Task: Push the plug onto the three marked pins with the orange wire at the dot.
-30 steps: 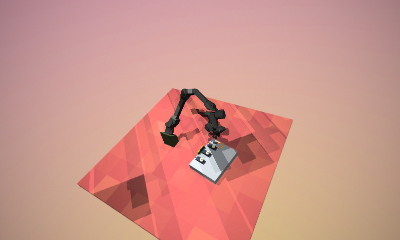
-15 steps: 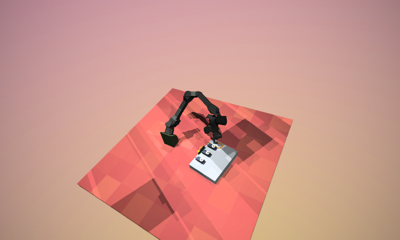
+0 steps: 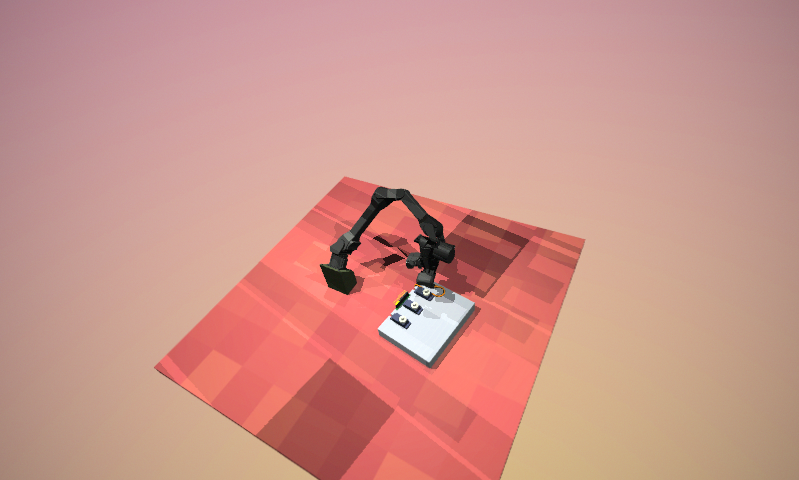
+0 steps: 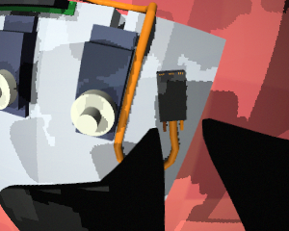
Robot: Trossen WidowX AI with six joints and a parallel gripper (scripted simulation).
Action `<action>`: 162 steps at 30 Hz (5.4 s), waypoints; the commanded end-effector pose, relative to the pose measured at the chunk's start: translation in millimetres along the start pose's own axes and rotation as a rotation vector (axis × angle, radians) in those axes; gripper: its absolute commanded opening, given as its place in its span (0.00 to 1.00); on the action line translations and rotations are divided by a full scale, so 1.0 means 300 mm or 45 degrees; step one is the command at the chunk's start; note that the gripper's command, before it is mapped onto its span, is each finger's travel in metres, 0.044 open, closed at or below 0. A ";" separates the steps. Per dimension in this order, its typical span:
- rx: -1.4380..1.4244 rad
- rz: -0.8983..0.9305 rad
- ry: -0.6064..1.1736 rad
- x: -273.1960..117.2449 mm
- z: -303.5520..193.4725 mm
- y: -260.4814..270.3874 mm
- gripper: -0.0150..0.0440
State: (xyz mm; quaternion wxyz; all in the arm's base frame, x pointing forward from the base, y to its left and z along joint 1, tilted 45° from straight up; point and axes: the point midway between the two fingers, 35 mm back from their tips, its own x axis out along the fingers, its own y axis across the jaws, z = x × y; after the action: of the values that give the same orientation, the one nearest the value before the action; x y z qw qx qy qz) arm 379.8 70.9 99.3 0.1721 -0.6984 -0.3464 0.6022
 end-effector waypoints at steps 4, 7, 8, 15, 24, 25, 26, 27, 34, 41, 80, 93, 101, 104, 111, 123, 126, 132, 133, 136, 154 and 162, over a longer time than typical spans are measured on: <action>0.098 -0.033 -0.015 0.006 -0.004 0.000 0.45; 0.098 -0.033 -0.015 0.021 -0.004 0.000 0.45; 0.098 -0.033 -0.015 0.033 -0.004 0.000 0.45; 0.098 -0.034 -0.015 0.089 -0.003 -0.002 0.45; 0.098 -0.035 -0.014 0.121 -0.003 -0.003 0.45; 0.098 -0.035 -0.014 0.127 -0.003 -0.004 0.45; 0.098 -0.035 -0.014 0.132 -0.003 -0.004 0.45; 0.098 -0.035 -0.014 0.136 -0.003 -0.004 0.45; 0.098 -0.035 -0.014 0.139 -0.003 -0.004 0.29; 0.098 -0.034 -0.014 0.120 -0.004 -0.002 0.25; -0.759 -0.014 -0.014 -0.074 0.130 0.125 0.25; -1.235 -0.011 -0.017 -0.080 0.212 0.179 0.25; -1.528 -0.012 -0.019 -0.082 0.265 0.207 0.25; -1.638 -0.013 -0.019 -0.083 0.285 0.217 0.25; -1.895 -0.017 -0.019 -0.082 0.332 0.237 0.25; -2.336 -0.024 -0.014 -0.079 0.414 0.264 0.25; -2.447 -0.026 -0.012 -0.078 0.435 0.269 0.25; -2.668 -0.031 -0.007 -0.075 0.477 0.278 0.25; -2.705 -0.031 -0.006 -0.074 0.484 0.280 0.25; -2.815 -0.033 -0.002 -0.072 0.504 0.283 0.25; -3.455 -0.038 0.031 -0.055 0.623 0.291 0.25; -3.460 -0.038 0.032 0.048 0.624 0.290 0.25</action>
State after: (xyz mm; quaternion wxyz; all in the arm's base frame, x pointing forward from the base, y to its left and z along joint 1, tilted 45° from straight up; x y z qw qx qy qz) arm 227.5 -27.2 3.8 -0.6398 -0.3154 -0.6673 -0.2142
